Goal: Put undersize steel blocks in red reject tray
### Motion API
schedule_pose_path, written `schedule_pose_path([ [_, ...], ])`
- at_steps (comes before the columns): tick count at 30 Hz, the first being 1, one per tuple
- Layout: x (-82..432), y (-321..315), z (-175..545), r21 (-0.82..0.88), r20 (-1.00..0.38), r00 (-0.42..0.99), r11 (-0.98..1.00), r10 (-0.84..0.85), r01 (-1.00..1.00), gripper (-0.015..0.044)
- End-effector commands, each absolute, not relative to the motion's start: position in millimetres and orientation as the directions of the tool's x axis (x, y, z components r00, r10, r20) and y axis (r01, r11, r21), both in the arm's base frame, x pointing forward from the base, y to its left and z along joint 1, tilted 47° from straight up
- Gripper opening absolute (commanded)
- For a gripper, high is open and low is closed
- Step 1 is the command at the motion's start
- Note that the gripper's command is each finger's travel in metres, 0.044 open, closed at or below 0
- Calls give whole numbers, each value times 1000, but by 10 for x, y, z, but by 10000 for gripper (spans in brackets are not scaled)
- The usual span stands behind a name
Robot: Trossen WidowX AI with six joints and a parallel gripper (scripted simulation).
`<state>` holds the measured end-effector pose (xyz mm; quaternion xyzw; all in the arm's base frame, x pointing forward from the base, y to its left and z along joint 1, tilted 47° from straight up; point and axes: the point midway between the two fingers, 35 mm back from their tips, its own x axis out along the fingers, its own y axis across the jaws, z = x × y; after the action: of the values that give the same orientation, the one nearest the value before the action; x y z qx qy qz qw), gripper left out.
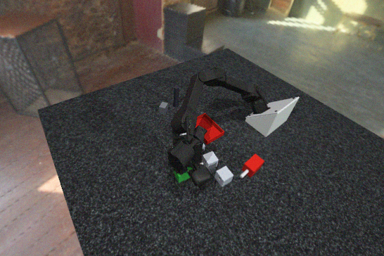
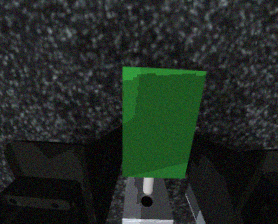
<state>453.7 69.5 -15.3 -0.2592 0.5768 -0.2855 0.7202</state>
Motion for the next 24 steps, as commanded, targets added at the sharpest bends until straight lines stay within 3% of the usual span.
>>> schedule_pose_path([
  [1, 4575, 743, -111, -702, -681, 188, 704, -708, 112, 0],
  [24, 4611, 759, -87, -701, -681, 187, 704, -708, 112, 0],
])
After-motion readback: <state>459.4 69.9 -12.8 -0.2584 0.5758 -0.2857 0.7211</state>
